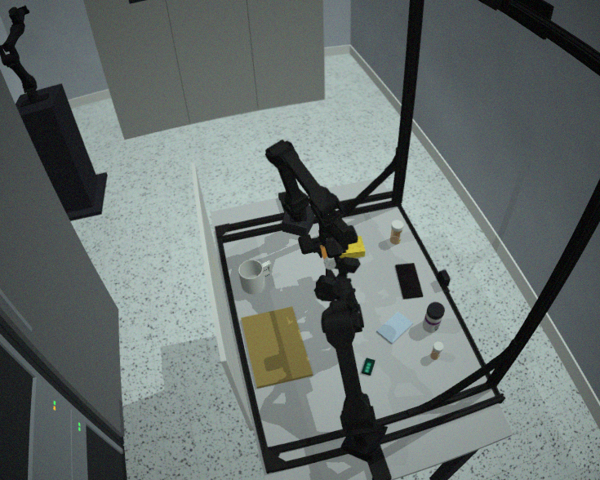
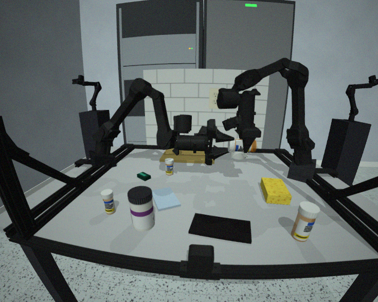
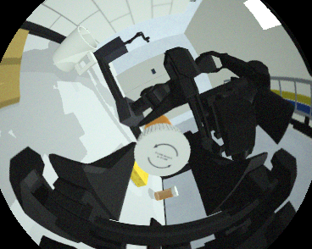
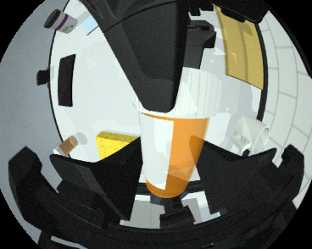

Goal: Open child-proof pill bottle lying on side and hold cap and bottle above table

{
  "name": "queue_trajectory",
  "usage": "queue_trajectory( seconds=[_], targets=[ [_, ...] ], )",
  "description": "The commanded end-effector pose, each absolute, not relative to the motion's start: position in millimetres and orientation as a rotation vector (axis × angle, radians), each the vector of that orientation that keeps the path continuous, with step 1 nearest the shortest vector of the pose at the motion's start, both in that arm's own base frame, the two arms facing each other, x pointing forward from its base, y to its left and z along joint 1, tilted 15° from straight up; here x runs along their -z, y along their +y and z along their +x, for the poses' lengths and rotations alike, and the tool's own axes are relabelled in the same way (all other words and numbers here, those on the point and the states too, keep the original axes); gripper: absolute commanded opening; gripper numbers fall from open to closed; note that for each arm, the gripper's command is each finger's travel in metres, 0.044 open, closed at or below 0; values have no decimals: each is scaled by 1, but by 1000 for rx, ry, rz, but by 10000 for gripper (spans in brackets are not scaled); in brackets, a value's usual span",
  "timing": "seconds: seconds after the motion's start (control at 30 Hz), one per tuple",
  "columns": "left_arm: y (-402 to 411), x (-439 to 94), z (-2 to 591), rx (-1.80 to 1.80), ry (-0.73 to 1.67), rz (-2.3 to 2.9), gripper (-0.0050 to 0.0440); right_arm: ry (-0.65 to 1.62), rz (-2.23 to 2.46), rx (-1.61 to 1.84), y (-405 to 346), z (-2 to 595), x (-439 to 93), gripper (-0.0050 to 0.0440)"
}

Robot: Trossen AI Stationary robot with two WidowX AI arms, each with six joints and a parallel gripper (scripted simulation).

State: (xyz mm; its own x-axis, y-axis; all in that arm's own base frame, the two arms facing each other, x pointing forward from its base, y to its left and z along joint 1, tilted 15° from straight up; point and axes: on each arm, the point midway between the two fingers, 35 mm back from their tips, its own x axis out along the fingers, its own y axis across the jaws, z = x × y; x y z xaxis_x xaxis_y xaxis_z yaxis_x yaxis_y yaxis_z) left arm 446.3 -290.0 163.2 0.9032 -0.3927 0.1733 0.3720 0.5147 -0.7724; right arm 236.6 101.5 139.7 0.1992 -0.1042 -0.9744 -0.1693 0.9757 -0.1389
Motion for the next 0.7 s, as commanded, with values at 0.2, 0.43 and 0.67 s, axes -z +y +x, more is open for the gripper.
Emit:
queue_trajectory(
  seconds=[0.2, 0.43, 0.67],
  targets=[
    [-292, -165, 448, 474, 107, -1250, 0, 1335, -243, -46, 102, 244, -143, 0],
    [-292, -165, 449, 472, 153, -1428, 0, 1335, -243, -46, 102, 244, -143, 0],
    [-293, -165, 449, 464, 218, -1677, 0, 1335, -243, -46, 102, 244, -143, 0]
  ],
)
